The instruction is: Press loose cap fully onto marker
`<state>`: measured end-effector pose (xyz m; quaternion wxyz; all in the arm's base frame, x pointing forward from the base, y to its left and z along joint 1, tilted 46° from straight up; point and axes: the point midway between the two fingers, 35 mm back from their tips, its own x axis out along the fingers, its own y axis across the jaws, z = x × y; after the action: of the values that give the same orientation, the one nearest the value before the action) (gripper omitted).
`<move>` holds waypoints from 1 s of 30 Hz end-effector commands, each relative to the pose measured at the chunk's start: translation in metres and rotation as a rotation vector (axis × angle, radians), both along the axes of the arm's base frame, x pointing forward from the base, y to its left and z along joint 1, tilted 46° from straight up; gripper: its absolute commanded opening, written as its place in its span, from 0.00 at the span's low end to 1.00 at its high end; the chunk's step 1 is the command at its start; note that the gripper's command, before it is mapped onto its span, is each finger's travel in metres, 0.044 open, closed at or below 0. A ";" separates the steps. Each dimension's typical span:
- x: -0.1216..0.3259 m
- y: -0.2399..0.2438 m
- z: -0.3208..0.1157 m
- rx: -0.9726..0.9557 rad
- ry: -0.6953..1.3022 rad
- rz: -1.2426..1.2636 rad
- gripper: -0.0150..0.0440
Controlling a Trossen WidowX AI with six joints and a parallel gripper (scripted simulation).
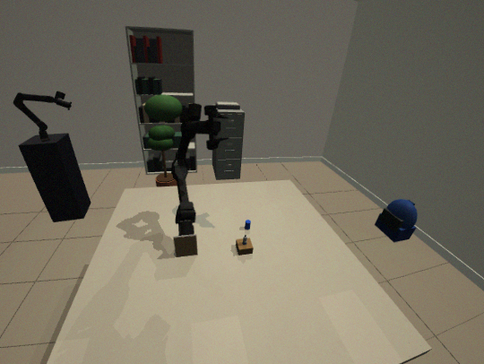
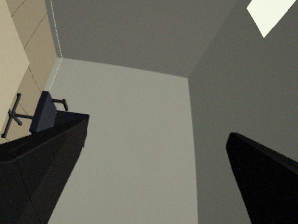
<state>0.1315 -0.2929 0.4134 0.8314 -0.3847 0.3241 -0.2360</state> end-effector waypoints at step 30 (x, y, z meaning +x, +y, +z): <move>0.222 0.270 -0.283 1.846 0.640 -0.235 0.68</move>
<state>0.3561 -0.0683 0.1564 0.7368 0.3513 0.5587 0.1468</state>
